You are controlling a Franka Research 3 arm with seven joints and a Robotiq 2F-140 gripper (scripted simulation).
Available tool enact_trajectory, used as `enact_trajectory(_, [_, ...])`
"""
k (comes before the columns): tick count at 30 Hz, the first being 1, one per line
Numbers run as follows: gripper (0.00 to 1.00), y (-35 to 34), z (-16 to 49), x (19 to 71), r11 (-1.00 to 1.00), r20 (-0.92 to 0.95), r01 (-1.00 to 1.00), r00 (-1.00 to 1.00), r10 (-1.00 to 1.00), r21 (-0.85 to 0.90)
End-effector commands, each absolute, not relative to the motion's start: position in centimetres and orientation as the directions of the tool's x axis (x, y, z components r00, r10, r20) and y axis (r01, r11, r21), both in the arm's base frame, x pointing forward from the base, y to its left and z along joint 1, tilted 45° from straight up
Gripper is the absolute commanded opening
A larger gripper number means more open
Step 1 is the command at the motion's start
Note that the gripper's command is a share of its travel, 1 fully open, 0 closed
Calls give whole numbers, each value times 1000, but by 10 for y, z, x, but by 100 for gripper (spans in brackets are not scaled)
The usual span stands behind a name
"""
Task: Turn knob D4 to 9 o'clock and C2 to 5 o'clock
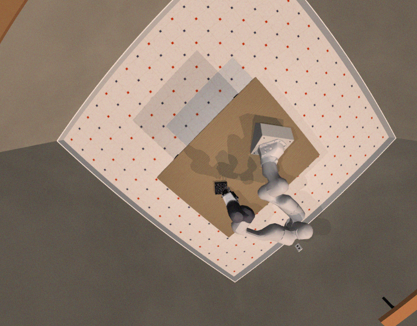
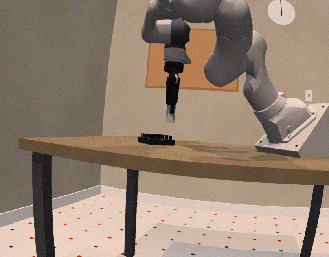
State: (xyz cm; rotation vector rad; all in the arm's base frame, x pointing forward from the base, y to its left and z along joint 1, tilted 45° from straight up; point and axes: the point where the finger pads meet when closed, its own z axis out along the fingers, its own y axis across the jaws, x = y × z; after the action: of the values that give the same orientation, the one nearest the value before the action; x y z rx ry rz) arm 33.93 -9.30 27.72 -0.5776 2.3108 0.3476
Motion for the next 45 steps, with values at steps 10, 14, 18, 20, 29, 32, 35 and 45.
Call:
enact_trajectory(10, [12, -95, 273, 337, 755, -703, -647, -491, -515, -102])
enact_trajectory(14, [12, -95, 273, 337, 755, -703, -647, -491, -515, -102])
enact_trajectory(18, [12, -95, 273, 337, 755, -703, -647, -491, -515, -102])
enact_trajectory(20, [12, -95, 273, 337, 755, -703, -647, -491, -515, -102])
enact_trajectory(29, [12, -95, 273, 337, 755, -703, -647, -491, -515, -102])
enact_trajectory(32, [12, -95, 273, 337, 755, -703, -647, -491, -515, -102])
enact_trajectory(35, [12, -95, 273, 337, 755, -703, -647, -491, -515, -102])
enact_trajectory(45, [12, -95, 273, 337, 755, -703, -647, -491, -515, -102])
